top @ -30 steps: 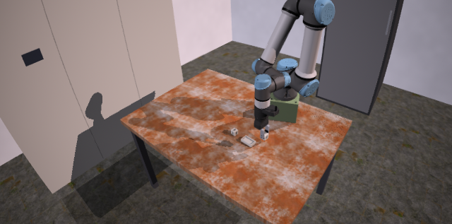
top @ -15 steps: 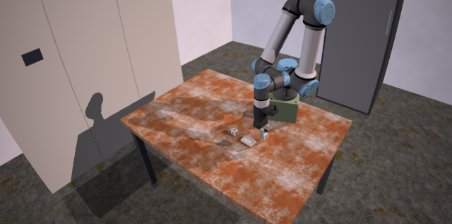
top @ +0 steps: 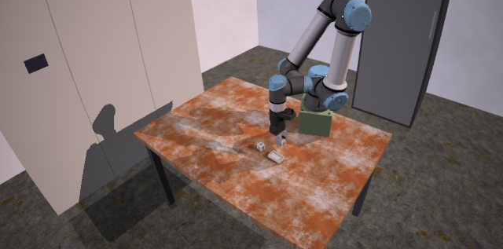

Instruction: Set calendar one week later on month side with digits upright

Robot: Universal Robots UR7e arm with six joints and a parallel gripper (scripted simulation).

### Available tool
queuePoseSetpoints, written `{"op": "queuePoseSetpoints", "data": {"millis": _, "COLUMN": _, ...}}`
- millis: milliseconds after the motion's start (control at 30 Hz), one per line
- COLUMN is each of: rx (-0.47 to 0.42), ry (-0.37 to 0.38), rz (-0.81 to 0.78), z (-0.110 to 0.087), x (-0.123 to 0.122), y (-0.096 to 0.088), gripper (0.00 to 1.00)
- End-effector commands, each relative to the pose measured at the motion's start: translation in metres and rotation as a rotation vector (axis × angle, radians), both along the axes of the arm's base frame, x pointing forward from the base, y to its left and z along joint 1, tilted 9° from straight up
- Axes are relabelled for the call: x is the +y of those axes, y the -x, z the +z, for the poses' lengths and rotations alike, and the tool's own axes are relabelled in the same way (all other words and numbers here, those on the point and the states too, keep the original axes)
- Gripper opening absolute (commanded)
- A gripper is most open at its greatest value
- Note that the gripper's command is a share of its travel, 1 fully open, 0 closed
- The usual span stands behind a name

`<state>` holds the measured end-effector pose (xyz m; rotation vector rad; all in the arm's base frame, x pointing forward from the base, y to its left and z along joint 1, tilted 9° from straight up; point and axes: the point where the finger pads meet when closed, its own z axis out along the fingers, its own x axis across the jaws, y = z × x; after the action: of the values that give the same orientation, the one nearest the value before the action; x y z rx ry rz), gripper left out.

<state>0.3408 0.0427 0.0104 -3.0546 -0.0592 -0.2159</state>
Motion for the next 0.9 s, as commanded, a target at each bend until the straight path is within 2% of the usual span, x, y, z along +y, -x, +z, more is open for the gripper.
{"op": "queuePoseSetpoints", "data": {"millis": 0, "rx": -0.002, "ry": 0.000, "rz": 0.004, "z": 0.001, "x": -0.011, "y": 0.001, "gripper": 0.60}}
{"op": "queuePoseSetpoints", "data": {"millis": 600, "rx": -0.002, "ry": 0.000, "rz": 0.004, "z": -0.001, "x": -0.011, "y": 0.001, "gripper": 0.60}}
{"op": "queuePoseSetpoints", "data": {"millis": 867, "rx": -0.001, "ry": 0.000, "rz": 0.004, "z": -0.015, "x": -0.011, "y": -0.002, "gripper": 0.60}}
